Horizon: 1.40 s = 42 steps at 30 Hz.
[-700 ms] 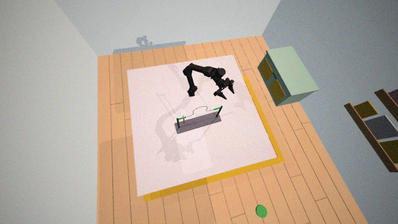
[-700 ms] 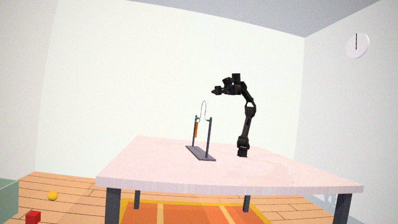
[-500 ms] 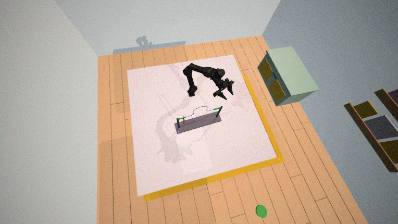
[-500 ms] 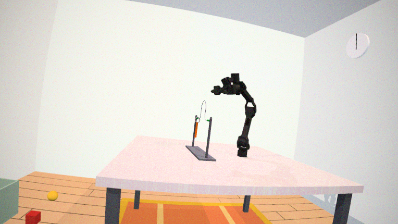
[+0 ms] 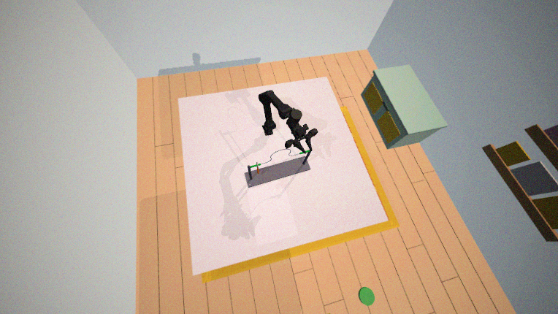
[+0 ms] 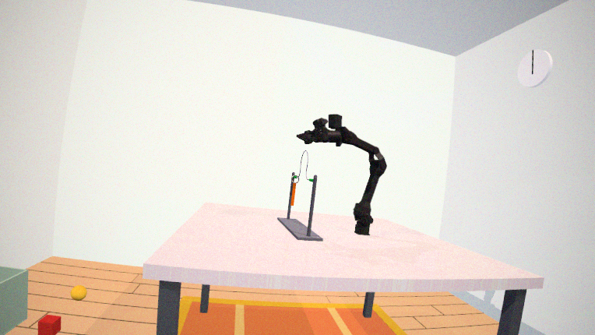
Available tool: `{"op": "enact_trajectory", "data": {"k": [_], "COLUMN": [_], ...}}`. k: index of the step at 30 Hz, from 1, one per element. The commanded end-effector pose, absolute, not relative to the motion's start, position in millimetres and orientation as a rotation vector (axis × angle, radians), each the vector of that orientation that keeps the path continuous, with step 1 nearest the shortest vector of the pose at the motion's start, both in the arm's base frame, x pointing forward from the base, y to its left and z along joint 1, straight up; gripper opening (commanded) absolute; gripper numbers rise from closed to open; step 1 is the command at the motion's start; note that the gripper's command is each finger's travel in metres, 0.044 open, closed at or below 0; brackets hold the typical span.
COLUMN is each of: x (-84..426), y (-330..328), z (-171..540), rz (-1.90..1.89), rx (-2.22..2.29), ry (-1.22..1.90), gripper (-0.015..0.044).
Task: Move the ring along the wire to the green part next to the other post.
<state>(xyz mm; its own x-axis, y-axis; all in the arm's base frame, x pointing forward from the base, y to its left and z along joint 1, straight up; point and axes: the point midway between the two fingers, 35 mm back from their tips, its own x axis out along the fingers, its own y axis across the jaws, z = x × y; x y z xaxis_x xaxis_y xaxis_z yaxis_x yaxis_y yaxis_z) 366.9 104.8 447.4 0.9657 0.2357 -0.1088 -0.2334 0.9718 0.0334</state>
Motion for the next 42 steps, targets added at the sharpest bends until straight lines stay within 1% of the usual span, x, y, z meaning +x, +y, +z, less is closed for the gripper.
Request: {"op": "enact_trajectory", "data": {"k": [1, 12, 21, 26, 32, 38, 42], "x": [381, 392, 375, 366, 360, 346, 338], "y": [67, -37, -121, -147, -188, -236, -248], "z": [445, 445, 442, 437, 394, 321, 289], "rz": [0.177, 0.010, -0.125, -0.168, -0.208, -0.234, -0.224], "rx": [0.020, -0.009, -0.074, -0.114, -0.189, -0.225, -0.225], "ry": [0.068, -0.052, -0.135, -0.150, -0.113, -0.037, -0.010], "gripper": [0.0160, 0.0160, 0.0160, 0.0160, 0.0160, 0.0160, 0.0160]}}
